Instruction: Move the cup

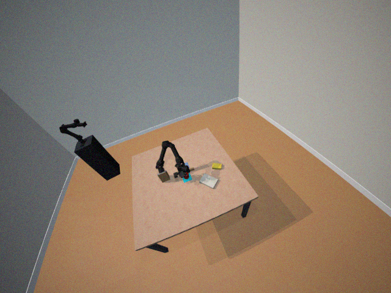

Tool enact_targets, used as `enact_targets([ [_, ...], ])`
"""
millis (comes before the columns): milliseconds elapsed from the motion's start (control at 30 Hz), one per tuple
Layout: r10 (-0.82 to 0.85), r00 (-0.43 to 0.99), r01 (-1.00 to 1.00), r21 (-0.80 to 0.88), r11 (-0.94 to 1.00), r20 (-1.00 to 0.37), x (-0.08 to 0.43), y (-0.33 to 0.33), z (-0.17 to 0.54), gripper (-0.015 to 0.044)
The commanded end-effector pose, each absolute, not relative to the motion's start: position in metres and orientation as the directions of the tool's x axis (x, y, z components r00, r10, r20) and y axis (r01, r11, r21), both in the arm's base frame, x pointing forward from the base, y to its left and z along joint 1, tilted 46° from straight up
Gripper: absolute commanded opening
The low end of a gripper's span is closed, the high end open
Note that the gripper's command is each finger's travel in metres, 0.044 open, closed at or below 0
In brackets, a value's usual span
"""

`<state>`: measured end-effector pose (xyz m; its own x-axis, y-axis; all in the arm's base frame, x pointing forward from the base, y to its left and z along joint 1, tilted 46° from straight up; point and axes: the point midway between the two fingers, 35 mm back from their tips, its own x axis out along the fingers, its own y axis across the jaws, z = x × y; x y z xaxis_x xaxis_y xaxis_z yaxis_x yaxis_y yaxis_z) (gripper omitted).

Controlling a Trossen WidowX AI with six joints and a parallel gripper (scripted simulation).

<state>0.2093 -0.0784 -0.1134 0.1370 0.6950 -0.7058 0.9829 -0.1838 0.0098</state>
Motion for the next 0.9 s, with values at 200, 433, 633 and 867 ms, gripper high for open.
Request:
enact_targets([
  [200,0.697,0.135,0.983,0.008,-0.183,-0.704,0.2094,-0.0723,-0.1188,0.0],
  [433,0.697,0.135,0.983,0.008,-0.183,-0.704,0.2094,-0.0723,-0.1188,0.0],
  [633,0.697,0.135,0.983,0.008,-0.183,-0.704,0.2094,-0.0723,-0.1188,0.0053],
  [867,0.697,0.135,0.983,0.008,-0.183,-0.704,0.2094,-0.0725,-0.1186,0.0128],
])
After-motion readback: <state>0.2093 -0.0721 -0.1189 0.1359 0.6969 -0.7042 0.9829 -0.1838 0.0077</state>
